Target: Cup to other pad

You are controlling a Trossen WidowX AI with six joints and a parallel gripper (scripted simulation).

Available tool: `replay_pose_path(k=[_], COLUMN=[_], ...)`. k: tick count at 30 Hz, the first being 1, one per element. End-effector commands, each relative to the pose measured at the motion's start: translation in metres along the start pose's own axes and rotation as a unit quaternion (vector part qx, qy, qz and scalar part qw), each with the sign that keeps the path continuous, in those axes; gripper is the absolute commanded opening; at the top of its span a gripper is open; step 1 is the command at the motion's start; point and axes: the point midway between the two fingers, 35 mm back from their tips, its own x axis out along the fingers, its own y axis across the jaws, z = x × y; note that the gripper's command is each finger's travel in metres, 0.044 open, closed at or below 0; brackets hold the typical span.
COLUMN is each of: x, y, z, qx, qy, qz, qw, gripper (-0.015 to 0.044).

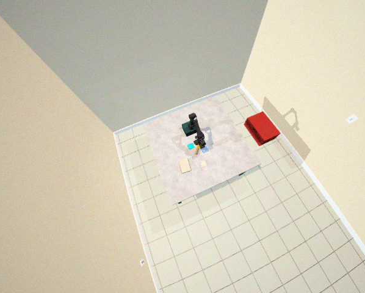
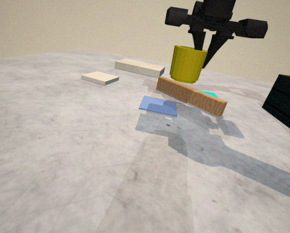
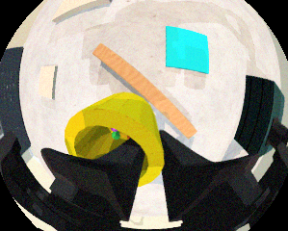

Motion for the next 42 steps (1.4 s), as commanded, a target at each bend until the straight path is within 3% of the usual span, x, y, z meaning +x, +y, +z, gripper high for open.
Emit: replay_pose_path(k=[1,42], x=[-0.001,-0.003], y=[-0.005,-0.058], z=[0.007,0.074], qx=[-0.001,-0.001], qy=[0.001,-0.002], qz=[0.004,0.002], qw=[1.000,1.000], gripper=[0.0000,0.0000])
